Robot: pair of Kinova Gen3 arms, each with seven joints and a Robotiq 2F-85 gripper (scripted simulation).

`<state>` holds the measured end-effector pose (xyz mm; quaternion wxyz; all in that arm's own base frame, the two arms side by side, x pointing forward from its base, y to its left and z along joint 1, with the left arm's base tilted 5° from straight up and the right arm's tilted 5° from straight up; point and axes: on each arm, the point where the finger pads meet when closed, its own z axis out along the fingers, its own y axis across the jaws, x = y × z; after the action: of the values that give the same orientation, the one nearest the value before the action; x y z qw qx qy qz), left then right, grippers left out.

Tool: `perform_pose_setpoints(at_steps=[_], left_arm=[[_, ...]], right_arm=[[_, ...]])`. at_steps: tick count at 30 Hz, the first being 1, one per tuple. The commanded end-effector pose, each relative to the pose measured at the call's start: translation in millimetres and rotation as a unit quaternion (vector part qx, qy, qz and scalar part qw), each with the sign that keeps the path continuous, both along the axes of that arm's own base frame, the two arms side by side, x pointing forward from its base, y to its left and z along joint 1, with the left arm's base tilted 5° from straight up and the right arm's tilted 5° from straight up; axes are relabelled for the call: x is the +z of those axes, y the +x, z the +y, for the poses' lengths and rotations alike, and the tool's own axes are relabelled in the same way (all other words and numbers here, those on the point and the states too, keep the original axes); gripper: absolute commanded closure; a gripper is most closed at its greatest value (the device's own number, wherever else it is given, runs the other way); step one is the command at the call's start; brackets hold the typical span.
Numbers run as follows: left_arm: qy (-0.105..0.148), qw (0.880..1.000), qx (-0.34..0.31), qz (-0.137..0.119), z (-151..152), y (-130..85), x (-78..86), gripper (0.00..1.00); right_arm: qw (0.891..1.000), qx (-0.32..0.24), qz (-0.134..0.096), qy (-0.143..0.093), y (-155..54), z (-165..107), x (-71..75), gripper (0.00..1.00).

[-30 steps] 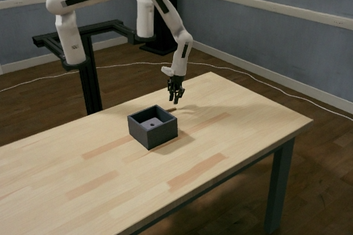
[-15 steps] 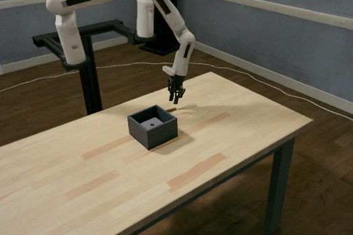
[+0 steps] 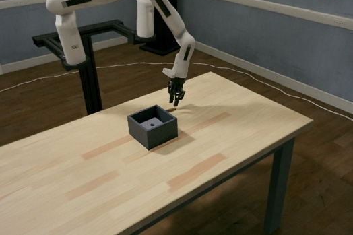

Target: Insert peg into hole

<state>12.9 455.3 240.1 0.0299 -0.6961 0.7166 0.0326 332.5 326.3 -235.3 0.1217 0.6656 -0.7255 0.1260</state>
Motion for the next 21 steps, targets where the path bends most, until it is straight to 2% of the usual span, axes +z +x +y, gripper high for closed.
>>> perform_pose_setpoints(at_steps=[1, 11, 21], left_arm=[[0.001, 1.0, 0.0, 0.0, 0.4, 0.0, 0.9, 0.002], [0.001, 1.0, 0.0, 0.0, 0.4, 0.0, 0.9, 0.002], [0.001, 1.0, 0.0, 0.0, 0.4, 0.0, 0.9, 0.002]], right_arm=[[1.0, 0.0, -0.001, 0.001, 0.8, 0.5, -4.6, 0.526], [1.0, 0.0, -0.001, 0.001, 1.1, -1.4, -24.9, 0.526], [1.0, 0.0, -0.001, 0.001, 1.2, -1.6, -27.2, 0.526]])
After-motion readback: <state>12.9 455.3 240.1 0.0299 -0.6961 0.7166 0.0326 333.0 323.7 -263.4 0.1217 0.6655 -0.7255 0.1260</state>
